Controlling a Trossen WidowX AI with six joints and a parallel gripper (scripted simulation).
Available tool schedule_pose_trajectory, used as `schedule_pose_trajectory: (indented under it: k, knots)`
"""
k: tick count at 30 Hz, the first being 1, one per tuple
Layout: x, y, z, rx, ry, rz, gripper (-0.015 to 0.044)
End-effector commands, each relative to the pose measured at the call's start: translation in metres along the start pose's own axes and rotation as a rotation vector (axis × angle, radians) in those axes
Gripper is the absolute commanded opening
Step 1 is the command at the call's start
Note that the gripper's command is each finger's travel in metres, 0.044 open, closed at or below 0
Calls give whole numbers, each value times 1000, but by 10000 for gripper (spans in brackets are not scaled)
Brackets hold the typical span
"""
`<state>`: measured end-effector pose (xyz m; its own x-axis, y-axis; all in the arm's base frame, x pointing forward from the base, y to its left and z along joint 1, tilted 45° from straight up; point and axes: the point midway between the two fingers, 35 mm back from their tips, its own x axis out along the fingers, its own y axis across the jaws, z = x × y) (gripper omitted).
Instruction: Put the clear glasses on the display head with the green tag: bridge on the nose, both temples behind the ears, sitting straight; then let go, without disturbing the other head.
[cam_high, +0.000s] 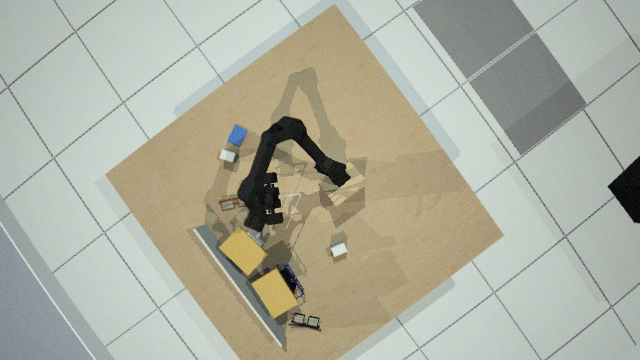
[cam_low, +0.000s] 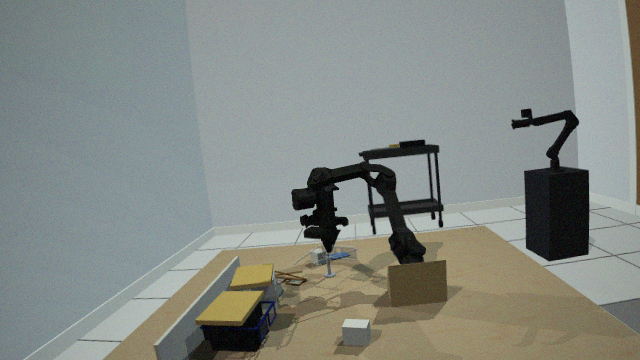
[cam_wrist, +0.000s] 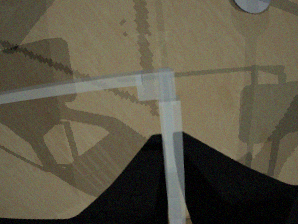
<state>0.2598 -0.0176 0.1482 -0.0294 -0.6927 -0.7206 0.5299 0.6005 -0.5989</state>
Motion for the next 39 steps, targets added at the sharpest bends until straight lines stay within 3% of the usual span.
schedule_pose_trajectory:
  k: [1,39]
  knots:
    - [2,-8,-1,141,0,-9,0]
    - [3,-75,-2,1611,-30,-8,0]
